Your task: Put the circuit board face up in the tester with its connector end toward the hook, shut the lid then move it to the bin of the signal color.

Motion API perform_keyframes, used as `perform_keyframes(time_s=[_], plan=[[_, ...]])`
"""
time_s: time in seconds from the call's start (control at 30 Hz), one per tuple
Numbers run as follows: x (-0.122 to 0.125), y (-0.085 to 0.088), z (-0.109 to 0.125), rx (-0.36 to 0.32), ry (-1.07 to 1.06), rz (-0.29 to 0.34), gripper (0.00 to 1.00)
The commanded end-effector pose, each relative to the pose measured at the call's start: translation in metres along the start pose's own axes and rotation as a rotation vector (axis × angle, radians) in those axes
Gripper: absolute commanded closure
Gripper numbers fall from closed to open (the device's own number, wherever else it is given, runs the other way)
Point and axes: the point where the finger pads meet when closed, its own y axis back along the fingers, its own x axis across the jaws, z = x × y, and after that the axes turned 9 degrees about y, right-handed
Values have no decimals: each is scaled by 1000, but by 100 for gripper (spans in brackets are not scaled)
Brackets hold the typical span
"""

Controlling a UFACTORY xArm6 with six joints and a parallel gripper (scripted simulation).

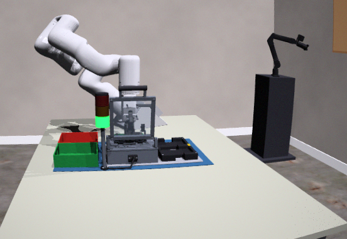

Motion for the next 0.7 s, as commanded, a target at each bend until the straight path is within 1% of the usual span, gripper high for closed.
perform_keyframes(time_s=[0.0, 0.67], plan=[[1, 2, 0, 1, -1, 3, 21], [1, 7, 0, 1, -1, 3, 21]])
